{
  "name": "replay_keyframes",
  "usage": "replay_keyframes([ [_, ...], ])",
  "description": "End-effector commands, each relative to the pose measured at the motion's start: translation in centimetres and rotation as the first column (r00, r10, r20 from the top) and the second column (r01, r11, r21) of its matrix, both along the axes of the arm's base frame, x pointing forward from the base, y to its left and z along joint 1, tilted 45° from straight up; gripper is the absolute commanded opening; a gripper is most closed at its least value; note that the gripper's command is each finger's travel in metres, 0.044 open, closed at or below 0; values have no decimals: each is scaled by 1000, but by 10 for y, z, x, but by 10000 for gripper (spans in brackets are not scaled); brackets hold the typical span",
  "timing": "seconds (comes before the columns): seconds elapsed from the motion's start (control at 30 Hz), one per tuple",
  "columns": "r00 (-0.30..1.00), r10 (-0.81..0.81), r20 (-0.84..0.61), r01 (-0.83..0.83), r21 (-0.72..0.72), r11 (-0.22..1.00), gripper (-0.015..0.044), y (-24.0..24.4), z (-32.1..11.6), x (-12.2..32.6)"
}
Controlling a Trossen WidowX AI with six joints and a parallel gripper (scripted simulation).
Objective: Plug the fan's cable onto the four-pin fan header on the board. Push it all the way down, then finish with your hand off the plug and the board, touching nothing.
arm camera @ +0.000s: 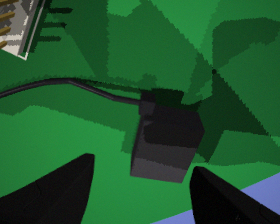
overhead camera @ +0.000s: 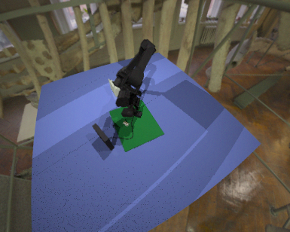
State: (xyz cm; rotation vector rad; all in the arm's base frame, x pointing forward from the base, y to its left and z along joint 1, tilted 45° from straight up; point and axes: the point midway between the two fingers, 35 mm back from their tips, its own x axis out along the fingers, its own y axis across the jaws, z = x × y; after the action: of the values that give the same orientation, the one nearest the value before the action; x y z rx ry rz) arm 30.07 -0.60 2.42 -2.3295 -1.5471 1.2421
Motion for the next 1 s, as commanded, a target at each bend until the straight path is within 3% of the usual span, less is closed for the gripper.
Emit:
replay_keyframes([
  [0.0,1000,-2,-3,2,5,1000,210,6,-5,0],
  [0.97,1000,-1,-3,1,7,1000,210,26,-25,-1],
])
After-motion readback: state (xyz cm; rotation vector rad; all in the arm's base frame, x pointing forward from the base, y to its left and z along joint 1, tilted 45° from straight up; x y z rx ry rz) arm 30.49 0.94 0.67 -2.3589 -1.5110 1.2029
